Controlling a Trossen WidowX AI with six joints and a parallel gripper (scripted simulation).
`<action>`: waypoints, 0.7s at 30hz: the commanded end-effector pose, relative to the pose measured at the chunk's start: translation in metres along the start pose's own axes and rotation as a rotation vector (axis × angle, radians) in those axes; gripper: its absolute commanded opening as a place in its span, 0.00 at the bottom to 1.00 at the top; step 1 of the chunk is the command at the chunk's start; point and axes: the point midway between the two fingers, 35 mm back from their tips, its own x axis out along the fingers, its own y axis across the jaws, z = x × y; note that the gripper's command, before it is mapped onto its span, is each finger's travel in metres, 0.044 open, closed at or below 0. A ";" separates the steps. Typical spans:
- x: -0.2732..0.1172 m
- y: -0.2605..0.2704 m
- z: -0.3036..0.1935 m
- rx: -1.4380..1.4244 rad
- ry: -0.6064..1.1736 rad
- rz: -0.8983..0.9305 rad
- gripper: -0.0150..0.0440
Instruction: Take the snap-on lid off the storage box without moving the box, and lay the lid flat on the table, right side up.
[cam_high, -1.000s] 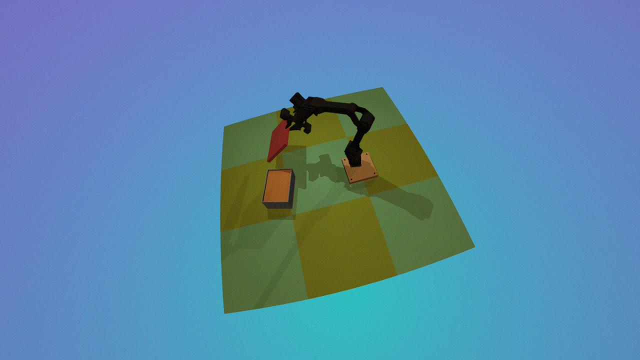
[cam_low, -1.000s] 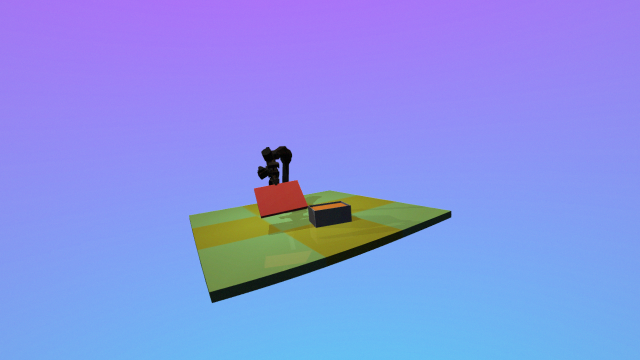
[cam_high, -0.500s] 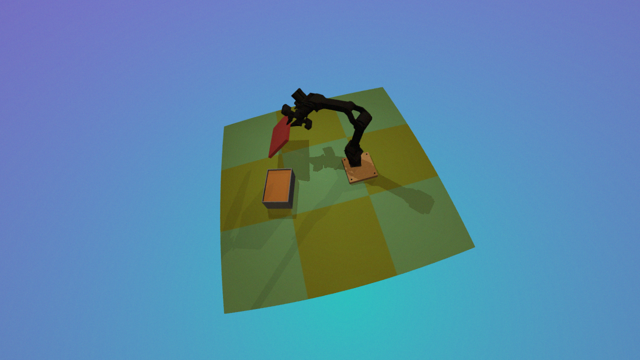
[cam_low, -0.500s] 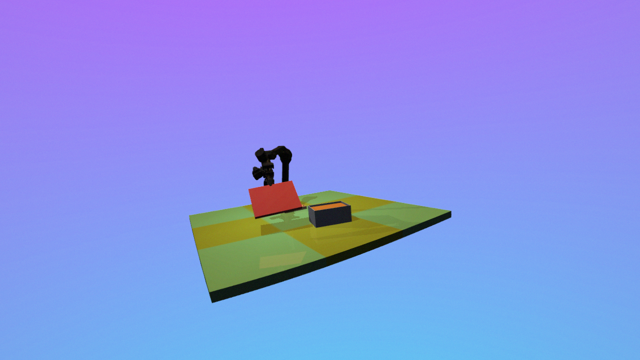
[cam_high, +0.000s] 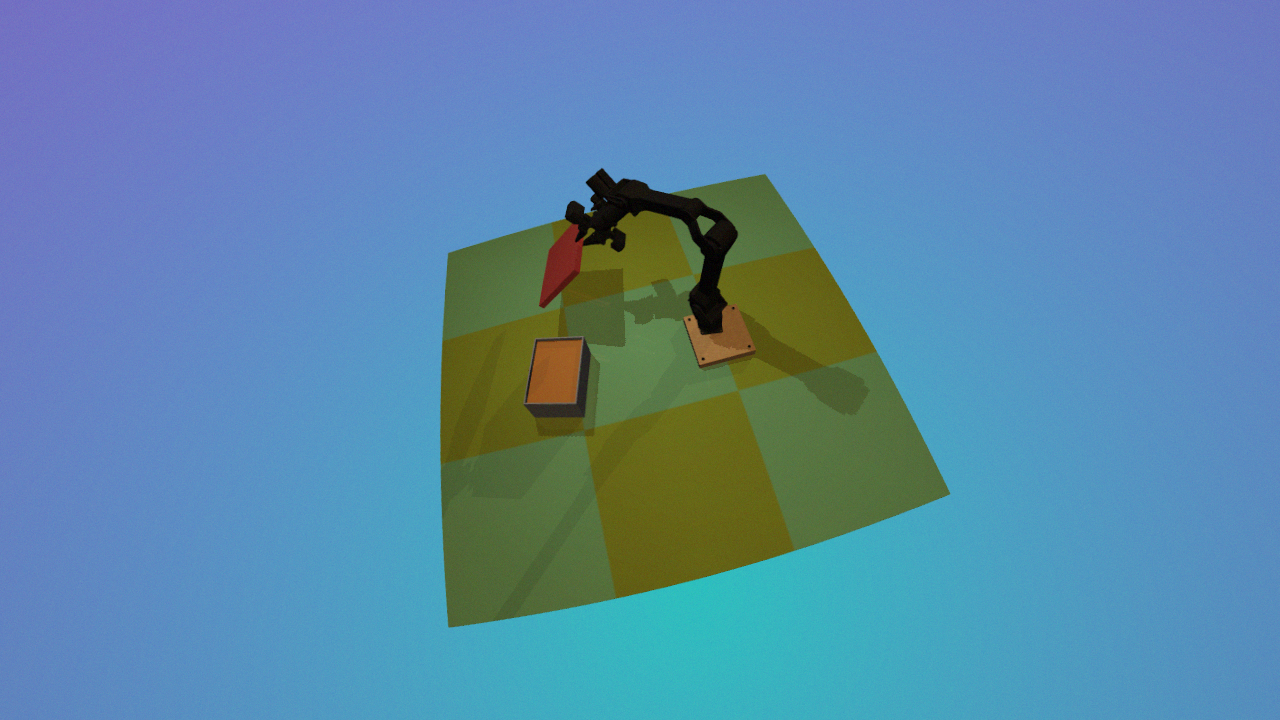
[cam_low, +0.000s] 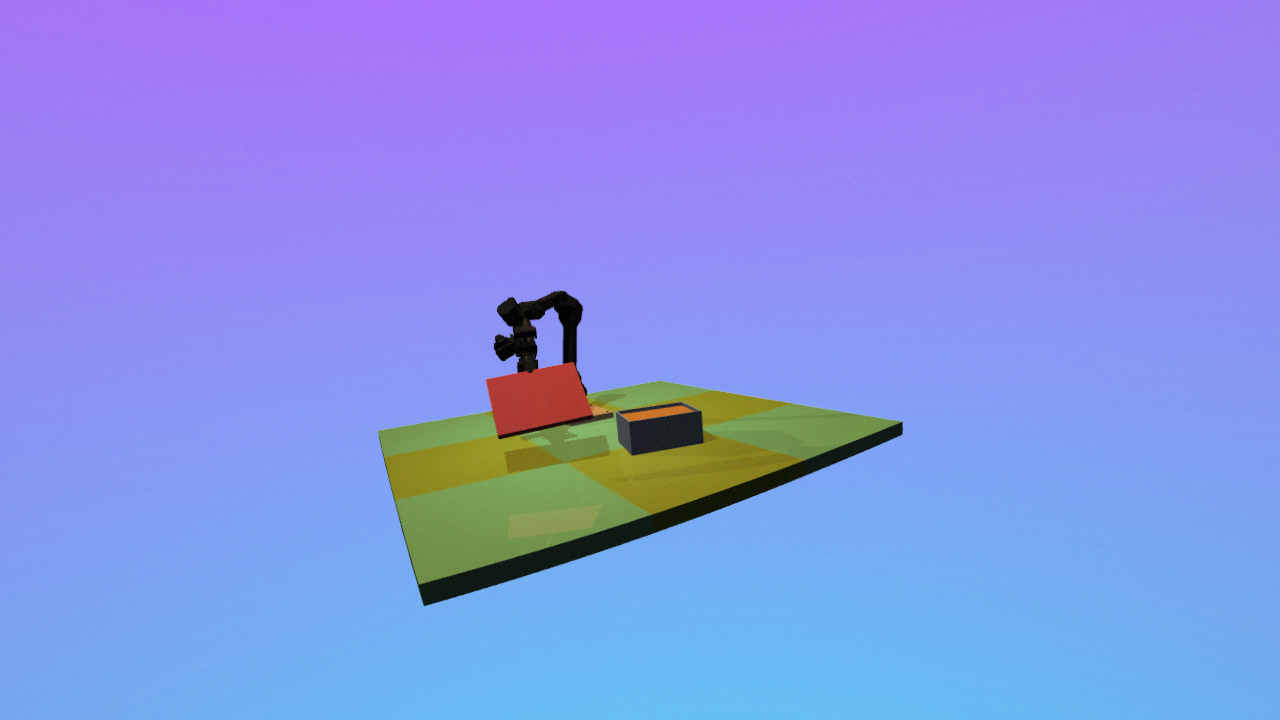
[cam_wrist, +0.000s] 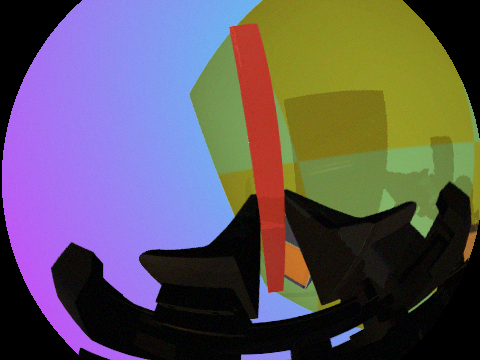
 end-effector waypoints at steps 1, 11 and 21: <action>-0.005 0.007 0.007 -0.017 -0.003 0.022 0.25; -0.007 0.007 0.027 -0.018 -0.004 0.022 0.25; -0.008 0.006 0.046 -0.020 -0.005 0.022 0.25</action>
